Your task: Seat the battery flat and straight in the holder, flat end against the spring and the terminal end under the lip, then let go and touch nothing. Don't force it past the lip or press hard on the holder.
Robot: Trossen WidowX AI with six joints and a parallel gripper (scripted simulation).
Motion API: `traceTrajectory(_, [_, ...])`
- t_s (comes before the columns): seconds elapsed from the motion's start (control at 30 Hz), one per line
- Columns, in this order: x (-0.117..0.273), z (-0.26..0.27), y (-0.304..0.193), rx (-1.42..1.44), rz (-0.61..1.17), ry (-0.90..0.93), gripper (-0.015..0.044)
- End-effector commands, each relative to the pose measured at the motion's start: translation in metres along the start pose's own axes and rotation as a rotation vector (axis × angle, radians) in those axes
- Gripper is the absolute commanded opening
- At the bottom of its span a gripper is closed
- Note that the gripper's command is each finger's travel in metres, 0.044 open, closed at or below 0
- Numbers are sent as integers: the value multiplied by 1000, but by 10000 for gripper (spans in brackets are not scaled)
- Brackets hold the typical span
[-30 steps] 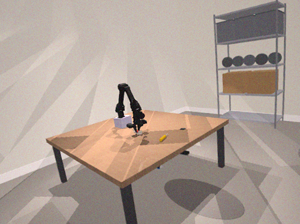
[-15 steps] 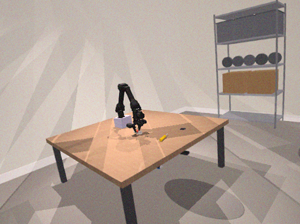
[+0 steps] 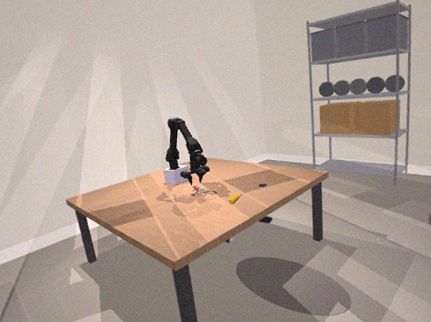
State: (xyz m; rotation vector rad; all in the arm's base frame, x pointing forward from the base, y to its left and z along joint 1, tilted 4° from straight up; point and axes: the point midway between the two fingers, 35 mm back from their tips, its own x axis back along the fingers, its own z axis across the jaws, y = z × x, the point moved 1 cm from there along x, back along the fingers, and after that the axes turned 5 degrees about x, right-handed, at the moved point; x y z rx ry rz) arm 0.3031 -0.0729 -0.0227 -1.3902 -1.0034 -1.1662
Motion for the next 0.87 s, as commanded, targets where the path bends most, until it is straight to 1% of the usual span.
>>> traceTrajectory(0.0, [41,0,0,-6,-37,-2,387])
traceTrajectory(0.07, [49,0,-2,-6,-38,-2,440])
traceTrajectory(0.83, [48,0,-3,-6,-38,-2,440])
